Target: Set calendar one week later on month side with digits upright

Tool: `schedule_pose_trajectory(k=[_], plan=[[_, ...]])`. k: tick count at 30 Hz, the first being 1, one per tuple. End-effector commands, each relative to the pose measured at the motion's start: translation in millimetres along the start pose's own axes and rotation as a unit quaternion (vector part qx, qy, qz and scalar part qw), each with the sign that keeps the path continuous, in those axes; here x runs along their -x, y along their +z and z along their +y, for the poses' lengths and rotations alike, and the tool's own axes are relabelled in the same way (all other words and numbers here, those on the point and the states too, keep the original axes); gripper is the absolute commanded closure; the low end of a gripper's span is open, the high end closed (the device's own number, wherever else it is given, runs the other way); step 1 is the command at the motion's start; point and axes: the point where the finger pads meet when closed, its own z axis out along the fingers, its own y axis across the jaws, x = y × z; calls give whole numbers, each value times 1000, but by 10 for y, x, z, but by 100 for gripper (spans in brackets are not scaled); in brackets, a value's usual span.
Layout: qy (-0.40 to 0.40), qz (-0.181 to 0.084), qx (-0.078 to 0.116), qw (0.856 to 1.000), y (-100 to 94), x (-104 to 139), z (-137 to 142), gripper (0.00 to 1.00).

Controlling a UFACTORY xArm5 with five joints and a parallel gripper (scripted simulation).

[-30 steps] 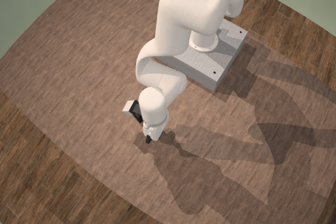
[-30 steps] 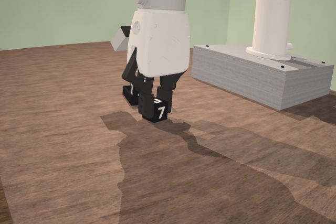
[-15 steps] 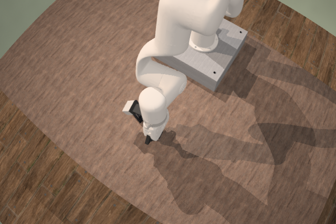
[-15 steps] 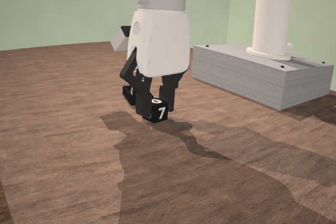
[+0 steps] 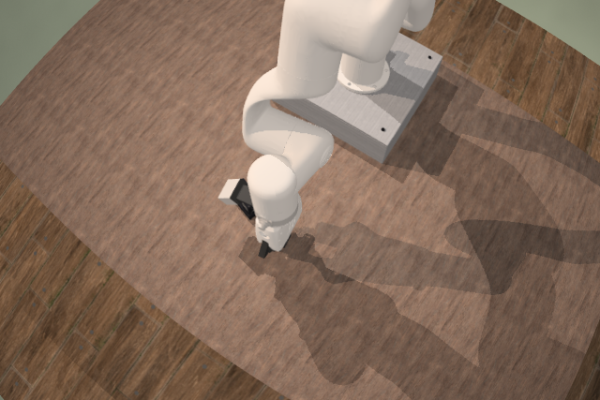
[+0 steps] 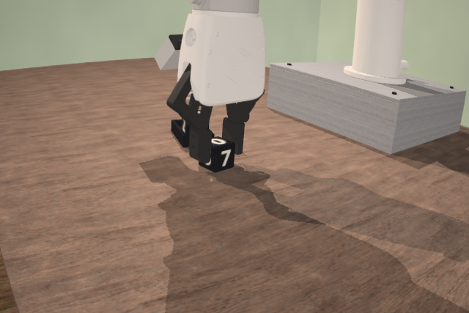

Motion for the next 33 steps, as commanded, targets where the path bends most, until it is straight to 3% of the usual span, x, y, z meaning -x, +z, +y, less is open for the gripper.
schedule_pose_trajectory(k=[1, 14, 26, 27, 33], plan=[[0, 0, -1, 1000, -60, 0, -12, 51], [0, 0, -2, 1000, -683, -1, -9, 51], [0, 0, -2, 1000, -881, -1, -9, 51], [0, 0, -2, 1000, -881, -1, -9, 0], [0, 0, -2, 1000, -881, -1, -9, 0]])
